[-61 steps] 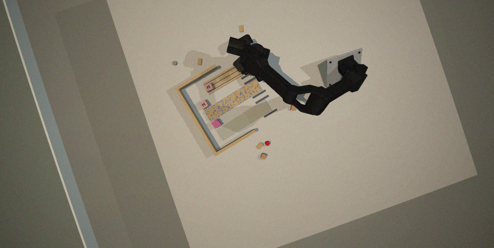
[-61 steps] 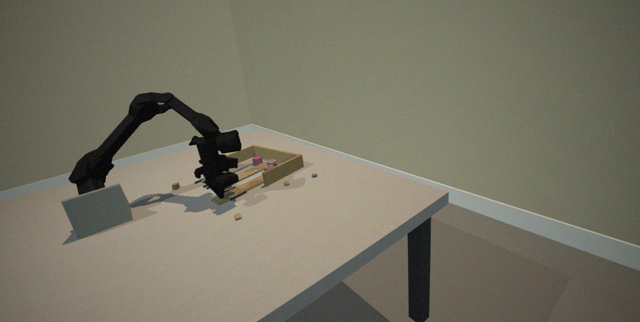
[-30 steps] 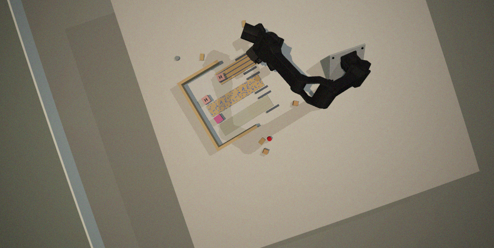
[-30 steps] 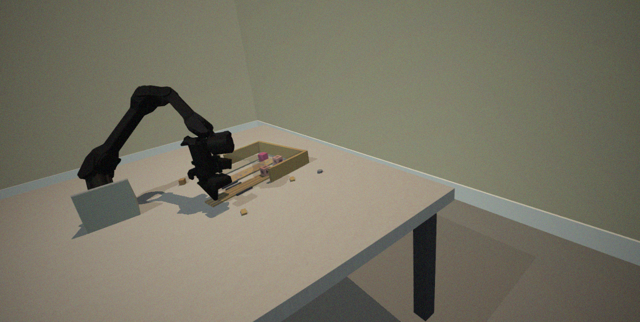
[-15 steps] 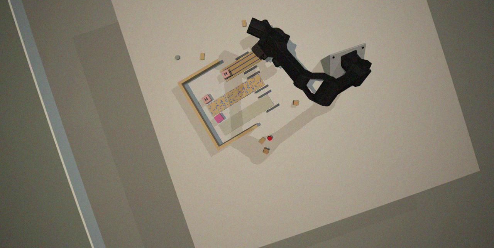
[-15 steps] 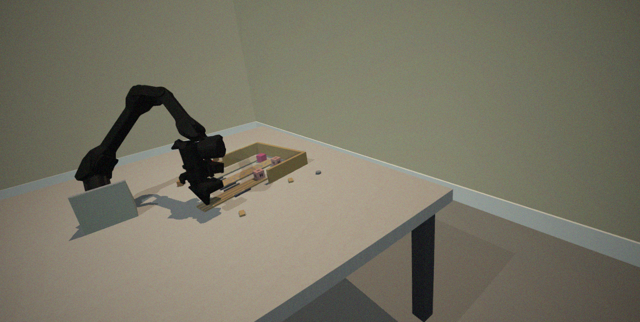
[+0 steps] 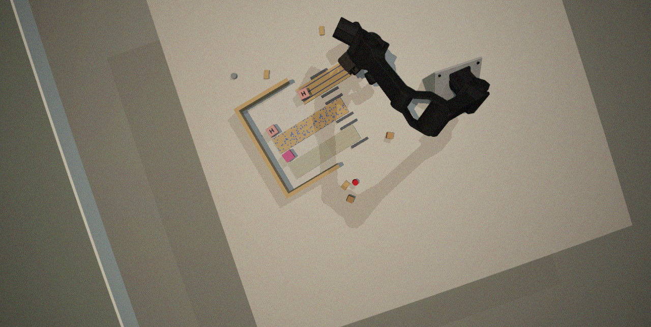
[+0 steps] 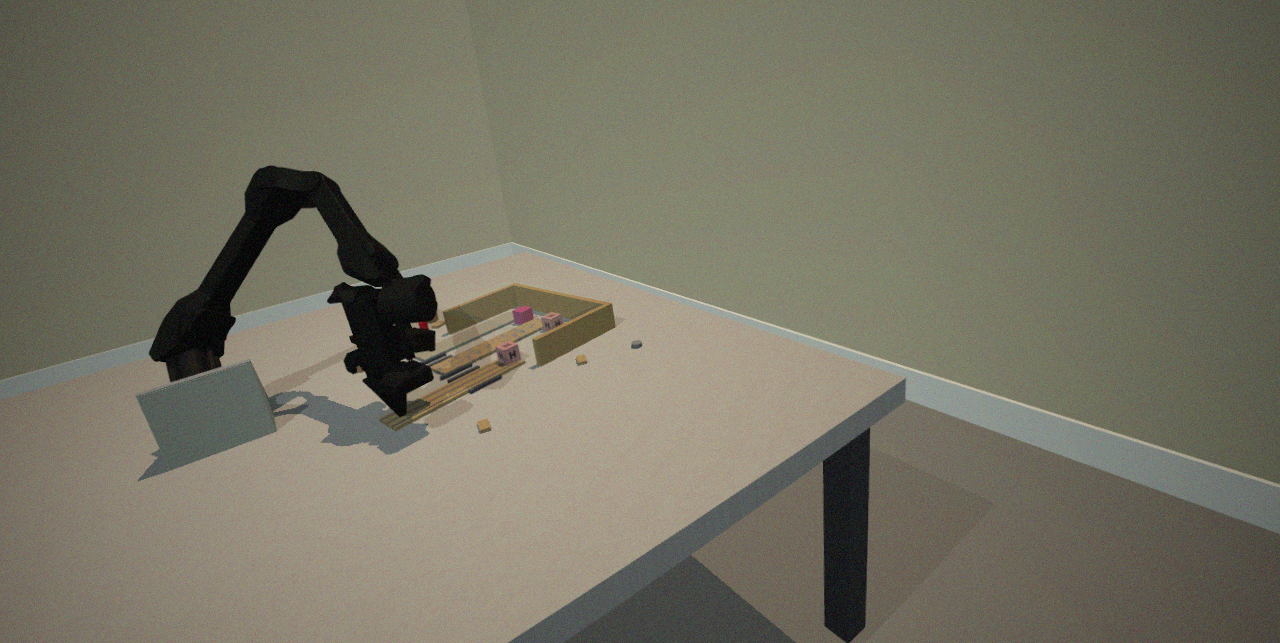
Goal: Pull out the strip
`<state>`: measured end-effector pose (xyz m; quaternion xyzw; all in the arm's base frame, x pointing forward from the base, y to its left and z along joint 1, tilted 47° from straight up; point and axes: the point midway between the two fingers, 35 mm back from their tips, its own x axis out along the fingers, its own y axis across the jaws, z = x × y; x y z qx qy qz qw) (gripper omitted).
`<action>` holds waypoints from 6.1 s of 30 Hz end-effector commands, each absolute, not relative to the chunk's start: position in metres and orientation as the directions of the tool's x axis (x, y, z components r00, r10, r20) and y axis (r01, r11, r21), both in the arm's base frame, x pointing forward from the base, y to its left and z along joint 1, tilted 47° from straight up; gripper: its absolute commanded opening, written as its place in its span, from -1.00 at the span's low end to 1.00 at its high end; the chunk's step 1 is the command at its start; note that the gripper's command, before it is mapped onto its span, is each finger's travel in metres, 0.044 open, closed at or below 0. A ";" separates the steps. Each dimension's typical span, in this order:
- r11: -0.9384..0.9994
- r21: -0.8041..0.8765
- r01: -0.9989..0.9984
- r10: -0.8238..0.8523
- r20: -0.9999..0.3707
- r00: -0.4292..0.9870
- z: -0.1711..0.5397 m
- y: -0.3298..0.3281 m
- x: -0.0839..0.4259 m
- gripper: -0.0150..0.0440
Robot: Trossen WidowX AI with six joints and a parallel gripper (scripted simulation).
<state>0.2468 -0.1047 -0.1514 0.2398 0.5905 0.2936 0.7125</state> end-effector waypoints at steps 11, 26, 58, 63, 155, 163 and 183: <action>0.705 0.697 -0.128 0.709 -0.699 0.098 -0.159 -0.098 0.218 -0.49; 0.705 0.697 -0.128 0.709 -0.699 0.098 -0.159 -0.098 0.214 -0.49; 0.706 0.705 -0.063 0.707 -0.700 0.099 -0.121 -0.139 0.246 -0.05; 0.706 0.705 -0.063 0.708 -0.700 0.099 -0.117 -0.140 0.263 0.40; 0.706 0.704 -0.074 0.708 -0.699 0.106 -0.106 -0.101 0.436 -0.02; 0.706 0.704 -0.074 0.708 -0.699 0.106 -0.104 -0.102 0.434 -0.47; 0.703 0.708 -0.067 0.711 -0.696 0.104 -0.069 -0.115 0.375 -0.49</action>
